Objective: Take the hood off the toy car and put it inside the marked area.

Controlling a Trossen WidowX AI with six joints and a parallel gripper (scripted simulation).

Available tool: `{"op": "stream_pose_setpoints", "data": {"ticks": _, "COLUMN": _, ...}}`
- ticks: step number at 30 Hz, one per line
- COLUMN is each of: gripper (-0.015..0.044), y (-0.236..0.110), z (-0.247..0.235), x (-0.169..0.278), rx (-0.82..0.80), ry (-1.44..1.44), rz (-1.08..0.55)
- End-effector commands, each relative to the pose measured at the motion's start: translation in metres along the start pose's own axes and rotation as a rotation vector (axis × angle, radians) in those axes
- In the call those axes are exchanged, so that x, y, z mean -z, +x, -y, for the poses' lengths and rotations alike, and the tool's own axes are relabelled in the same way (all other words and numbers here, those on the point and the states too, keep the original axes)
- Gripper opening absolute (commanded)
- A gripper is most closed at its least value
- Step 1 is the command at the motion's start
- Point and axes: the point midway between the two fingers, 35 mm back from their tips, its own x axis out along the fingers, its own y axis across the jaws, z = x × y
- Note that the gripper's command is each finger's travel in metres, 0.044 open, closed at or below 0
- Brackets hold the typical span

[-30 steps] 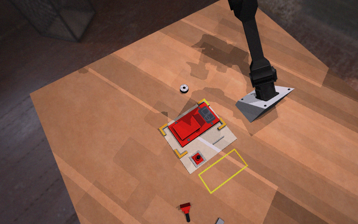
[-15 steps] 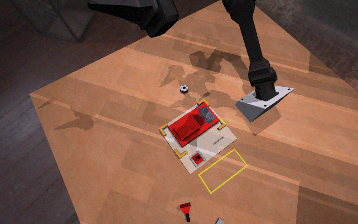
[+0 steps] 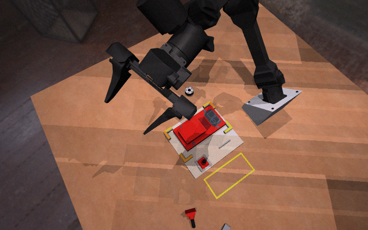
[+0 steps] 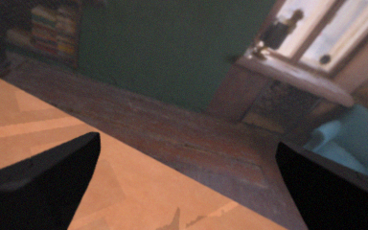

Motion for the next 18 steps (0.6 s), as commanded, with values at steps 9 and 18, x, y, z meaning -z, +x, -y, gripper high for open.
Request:
{"op": "stream_pose_setpoints", "data": {"ticks": 9, "gripper": 0.044, "y": 0.028, "z": -0.067, "x": 0.131, "rx": -0.153, "ry": 0.242, "rz": -0.462}}
{"op": "stream_pose_setpoints", "data": {"ticks": 18, "gripper": 0.044, "y": 0.009, "z": -0.102, "x": 0.243, "rx": -0.132, "ry": 0.377, "rz": -0.899}}
